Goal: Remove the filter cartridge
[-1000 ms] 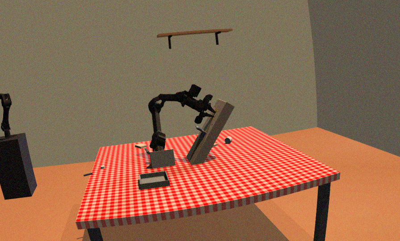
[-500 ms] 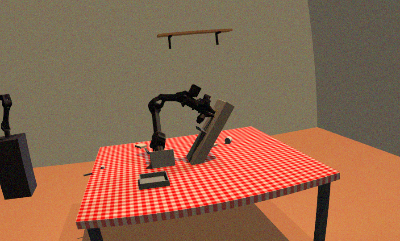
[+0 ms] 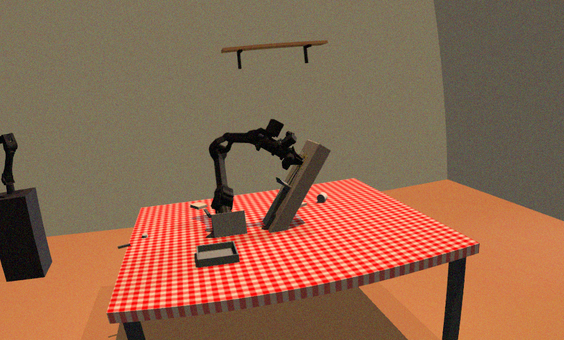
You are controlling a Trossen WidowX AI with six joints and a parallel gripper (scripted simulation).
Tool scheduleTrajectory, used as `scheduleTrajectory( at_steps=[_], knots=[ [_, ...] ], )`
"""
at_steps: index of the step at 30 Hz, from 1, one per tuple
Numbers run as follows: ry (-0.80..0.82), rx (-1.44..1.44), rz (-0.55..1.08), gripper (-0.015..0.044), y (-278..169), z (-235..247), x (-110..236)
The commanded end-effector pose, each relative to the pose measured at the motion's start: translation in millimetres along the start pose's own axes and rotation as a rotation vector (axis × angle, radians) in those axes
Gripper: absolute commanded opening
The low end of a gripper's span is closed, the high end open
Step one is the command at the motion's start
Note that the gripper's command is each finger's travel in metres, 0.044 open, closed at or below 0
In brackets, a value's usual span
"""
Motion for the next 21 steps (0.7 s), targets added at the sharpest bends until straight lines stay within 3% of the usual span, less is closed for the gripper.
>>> scheduleTrajectory(
  at_steps=[1,18,21],
  knots=[
    [-0.005,0.163,0.011,0.0,-0.5,1.4,-8.1],
    [-0.002,0.75,0.012,0.0,-0.6,1.3,-8.8],
    [-0.002,0.702,0.012,0.0,-0.6,1.3,-9.2]
  ],
)
Point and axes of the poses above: the point midway between the two fingers, 35 mm back from their tips, its own x axis back along the fingers, its own z axis across the jaws, y = z × x, the point moved 8 cm from there along x, back along the fingers, and after that the axes turned 5 degrees about x, right-handed, at the moved point
